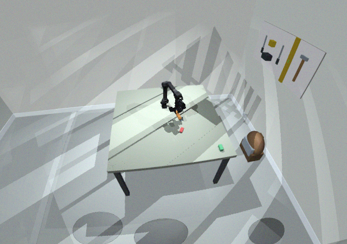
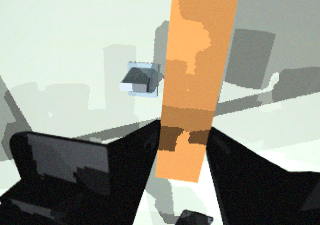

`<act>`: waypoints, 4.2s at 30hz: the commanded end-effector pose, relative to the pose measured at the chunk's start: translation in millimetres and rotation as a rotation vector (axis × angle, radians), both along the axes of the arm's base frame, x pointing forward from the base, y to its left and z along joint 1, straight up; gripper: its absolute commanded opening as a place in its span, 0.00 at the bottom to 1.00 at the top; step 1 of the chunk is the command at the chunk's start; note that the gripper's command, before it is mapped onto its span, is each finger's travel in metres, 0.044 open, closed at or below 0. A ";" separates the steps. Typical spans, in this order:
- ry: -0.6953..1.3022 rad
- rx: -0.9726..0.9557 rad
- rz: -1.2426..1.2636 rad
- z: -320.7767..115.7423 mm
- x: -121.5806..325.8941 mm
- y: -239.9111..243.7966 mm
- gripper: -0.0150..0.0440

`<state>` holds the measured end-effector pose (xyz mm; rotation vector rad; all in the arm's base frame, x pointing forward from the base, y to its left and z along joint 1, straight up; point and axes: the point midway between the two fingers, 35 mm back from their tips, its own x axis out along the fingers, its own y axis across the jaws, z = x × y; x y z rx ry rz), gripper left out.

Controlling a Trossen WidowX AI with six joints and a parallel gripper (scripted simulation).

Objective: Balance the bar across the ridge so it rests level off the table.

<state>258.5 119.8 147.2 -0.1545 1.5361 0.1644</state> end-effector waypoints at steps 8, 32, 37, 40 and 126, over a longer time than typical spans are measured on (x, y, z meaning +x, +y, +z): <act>0.003 0.007 0.020 1.0 -20.0 39.4 0.25; 0.003 0.008 0.028 -24.9 -26.2 51.7 0.25; 0.003 0.008 0.028 -32.7 -26.1 51.3 0.25; 0.003 0.008 0.028 -37.5 -26.1 50.9 0.25; 0.003 0.008 0.028 -47.2 -25.8 50.8 0.25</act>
